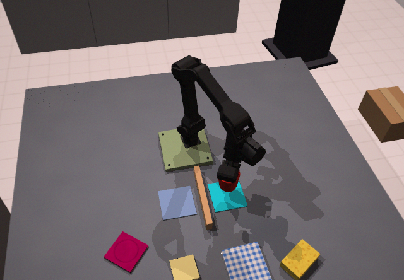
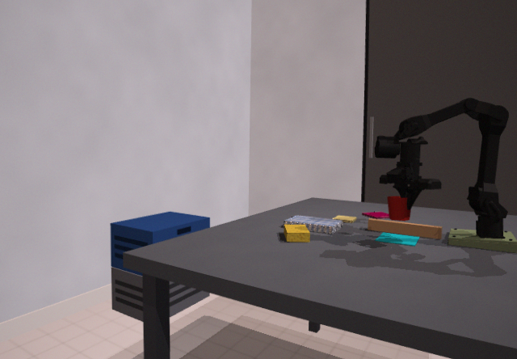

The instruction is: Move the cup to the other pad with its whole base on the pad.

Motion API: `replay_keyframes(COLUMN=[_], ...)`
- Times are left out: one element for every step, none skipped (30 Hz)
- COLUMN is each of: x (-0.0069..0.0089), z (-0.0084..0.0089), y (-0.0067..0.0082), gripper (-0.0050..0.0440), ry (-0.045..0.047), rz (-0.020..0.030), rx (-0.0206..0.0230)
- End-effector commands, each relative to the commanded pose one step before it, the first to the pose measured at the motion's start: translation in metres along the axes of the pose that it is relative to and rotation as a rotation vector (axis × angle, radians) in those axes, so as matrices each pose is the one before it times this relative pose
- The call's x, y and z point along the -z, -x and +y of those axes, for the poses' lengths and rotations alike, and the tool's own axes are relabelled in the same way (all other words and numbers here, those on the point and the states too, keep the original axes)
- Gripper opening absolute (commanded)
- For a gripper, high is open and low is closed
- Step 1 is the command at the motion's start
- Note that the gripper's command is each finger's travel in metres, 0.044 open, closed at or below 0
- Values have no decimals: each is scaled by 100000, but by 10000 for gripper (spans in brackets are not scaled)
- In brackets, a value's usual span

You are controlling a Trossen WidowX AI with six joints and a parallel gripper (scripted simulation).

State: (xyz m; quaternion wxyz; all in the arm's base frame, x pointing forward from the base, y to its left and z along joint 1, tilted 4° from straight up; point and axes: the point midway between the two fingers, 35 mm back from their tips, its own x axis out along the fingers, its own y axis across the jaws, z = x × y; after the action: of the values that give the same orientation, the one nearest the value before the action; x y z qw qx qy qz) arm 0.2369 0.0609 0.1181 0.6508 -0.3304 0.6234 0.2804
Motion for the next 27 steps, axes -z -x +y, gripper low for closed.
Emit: replay_keyframes(x=[30, -32, -33, -30, -27, -26, -23, 0, 0, -19, -18, -16, -13, -11, -8, -6, -4, -2, 0, 2, 3, 2, 1, 0, 0, 0, 0], z=[105, -2, 0, 2, 4, 5, 7, 0, 0, 10, 12, 13, 13, 16, 17, 18, 19, 20, 22, 23, 19, 12, 4, 0, 0, 0, 0], y=[-1193, -238, -258, -258, -256, -255, -254, 0, 0, -245, -259, -249, -239, -257, -236, -232, -231, -232, -233, -232, -181, -110, -37, 0, 0, 0, 0], gripper=[0, 0, 0, 0, 0, 0, 0, 0, 0, 0, 0, 0, 0, 0, 0, 0, 0, 0, 0, 0, 0, 0, 0, 0, 0, 0, 0], ry=[-459, 0, 0, 0, 0, 0, 0, 0, 0, 0, 0, 0, 0, 0, 0, 0, 0, 0, 0, 0, 0, 0, 0, 0, 0, 0, 0], rz=[1078, 0, 0, 0, 0, 0, 0, 0, 0, 0, 0, 0, 0, 0, 0, 0, 0, 0, 0, 0, 0, 0, 0, 0, 0, 0, 0], rx=[-465, 1, 1, 1, 1, 1, 0, 0, 0, 0, 0, 0, 0, 0, 0, 0, 0, 0, 0, 0, 0, 0, 0, 0, 0, 0, 0])
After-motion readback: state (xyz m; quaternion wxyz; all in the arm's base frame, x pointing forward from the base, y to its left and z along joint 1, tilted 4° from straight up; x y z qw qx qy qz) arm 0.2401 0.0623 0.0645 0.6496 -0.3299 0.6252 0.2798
